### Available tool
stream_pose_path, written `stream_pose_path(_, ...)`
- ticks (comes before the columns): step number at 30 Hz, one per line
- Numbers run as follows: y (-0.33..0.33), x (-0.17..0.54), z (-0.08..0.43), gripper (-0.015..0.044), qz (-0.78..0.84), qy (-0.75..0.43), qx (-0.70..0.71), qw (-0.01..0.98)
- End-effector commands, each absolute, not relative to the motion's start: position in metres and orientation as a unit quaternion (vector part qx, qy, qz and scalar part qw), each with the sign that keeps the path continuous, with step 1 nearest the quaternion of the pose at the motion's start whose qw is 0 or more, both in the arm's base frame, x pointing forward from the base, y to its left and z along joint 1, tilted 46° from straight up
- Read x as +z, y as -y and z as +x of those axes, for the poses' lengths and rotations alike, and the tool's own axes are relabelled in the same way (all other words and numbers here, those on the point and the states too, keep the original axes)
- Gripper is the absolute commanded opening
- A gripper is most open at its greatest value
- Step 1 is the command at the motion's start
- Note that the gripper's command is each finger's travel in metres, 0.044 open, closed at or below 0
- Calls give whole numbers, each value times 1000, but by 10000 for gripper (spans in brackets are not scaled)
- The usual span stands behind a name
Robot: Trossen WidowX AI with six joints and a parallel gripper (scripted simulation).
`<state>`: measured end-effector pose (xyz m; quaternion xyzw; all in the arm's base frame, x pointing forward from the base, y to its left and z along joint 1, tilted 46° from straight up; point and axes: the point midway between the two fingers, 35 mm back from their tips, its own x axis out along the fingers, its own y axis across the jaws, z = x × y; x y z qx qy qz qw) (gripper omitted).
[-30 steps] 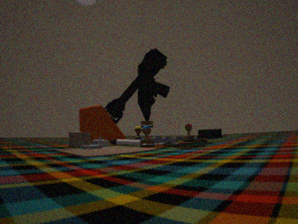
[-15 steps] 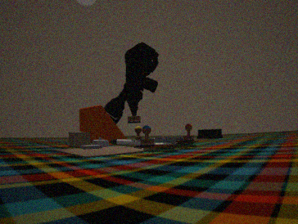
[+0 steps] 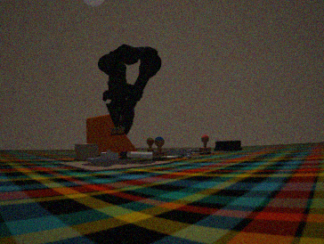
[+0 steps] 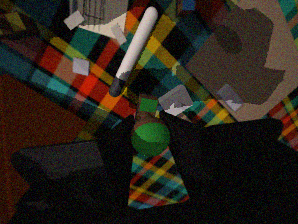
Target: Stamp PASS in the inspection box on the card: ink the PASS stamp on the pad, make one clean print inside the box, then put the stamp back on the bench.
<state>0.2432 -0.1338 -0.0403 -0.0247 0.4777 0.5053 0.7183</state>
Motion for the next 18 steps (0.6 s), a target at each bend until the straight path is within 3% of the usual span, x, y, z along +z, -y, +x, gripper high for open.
stream_pose_path(1,133,-45,242,0,-30,-476,511,715)
stream_pose_path(18,114,-65,244,0,-30,-476,511,715)
